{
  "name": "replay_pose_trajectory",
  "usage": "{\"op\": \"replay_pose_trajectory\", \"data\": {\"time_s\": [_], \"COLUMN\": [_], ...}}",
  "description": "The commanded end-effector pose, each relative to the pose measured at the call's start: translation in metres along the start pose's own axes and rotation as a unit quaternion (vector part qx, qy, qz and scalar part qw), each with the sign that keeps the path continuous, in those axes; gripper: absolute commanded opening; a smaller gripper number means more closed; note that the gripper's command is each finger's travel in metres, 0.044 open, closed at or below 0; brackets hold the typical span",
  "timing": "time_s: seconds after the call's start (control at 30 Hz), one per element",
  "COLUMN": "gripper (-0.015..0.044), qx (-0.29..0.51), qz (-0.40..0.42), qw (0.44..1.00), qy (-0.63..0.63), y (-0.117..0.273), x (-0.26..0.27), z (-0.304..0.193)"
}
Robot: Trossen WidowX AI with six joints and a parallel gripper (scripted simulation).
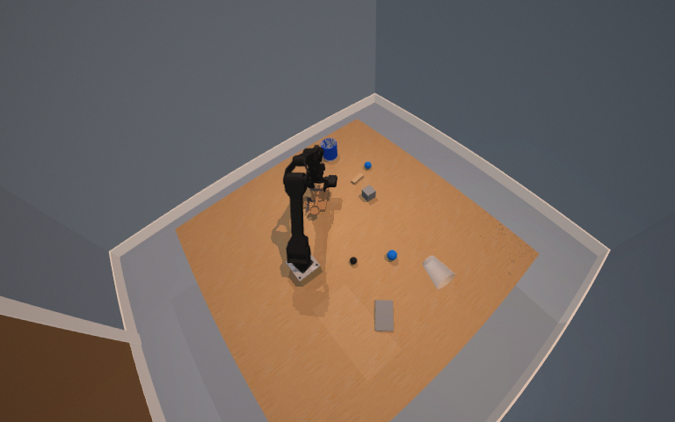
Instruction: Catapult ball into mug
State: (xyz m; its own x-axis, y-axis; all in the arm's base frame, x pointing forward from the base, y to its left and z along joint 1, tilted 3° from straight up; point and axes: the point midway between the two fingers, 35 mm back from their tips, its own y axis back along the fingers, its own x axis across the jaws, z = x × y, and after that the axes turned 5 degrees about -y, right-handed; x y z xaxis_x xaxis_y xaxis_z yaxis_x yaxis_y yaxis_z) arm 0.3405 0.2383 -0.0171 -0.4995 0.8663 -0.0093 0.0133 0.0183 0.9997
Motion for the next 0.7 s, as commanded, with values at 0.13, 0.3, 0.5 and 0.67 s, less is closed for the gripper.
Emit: {"op": "replay_pose_trajectory", "data": {"time_s": [0.13,0.3,0.5,0.67], "gripper": [0.0026,0.0158,0.0315,0.044], "qx": [0.0,0.0,0.0,-0.001], "qz": [0.0,0.0,0.0,0.0], "qw": [1.0,1.0,1.0,1.0], "qy": [0.0,0.0,0.0,0.0], "y": [0.001,0.001,0.001,0.042], "x": [0.0,0.0,0.0,0.0], "z": [0.0,0.0,0.0,0.003]}}
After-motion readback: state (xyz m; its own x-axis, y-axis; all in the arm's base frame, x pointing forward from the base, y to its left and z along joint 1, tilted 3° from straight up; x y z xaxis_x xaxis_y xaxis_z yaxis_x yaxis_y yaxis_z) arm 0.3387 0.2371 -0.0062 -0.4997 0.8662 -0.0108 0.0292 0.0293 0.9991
